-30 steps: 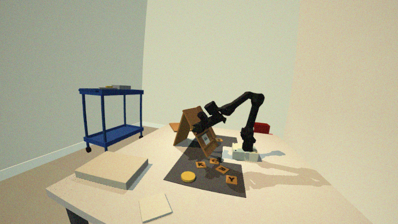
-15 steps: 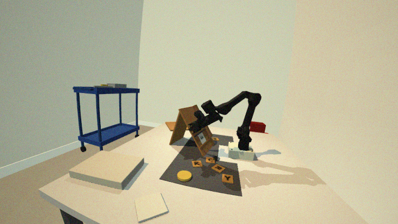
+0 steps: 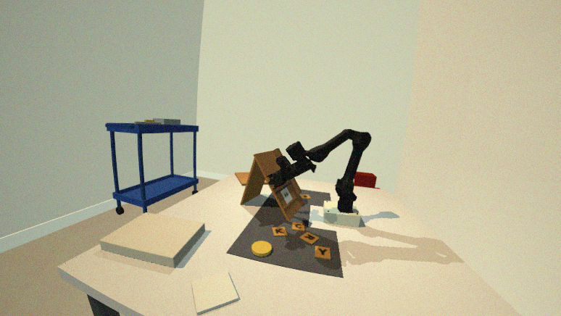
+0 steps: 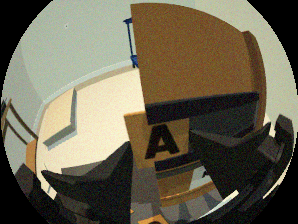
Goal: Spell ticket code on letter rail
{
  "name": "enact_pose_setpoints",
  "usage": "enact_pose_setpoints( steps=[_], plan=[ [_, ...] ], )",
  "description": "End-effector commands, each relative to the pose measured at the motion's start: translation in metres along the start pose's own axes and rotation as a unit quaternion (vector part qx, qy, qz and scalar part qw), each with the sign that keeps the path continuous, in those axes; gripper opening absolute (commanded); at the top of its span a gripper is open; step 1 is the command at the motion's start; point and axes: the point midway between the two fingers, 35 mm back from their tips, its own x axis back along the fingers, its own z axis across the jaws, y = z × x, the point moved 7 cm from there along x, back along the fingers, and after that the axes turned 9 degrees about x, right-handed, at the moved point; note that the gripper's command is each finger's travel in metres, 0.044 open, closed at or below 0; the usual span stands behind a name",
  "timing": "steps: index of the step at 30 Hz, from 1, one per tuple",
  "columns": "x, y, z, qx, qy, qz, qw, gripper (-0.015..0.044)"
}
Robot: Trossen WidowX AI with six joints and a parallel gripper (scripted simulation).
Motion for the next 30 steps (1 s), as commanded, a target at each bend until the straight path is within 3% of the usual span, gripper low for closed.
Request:
enact_pose_setpoints(
  steps=[1, 30],
  plan=[
    [0.000, -0.001, -0.003, 0.001, 0.001, -0.001, 1.000, 0.0000],
    [0.000, -0.003, -0.015, 0.001, 0.000, -0.001, 1.000, 0.0000]
  ],
)
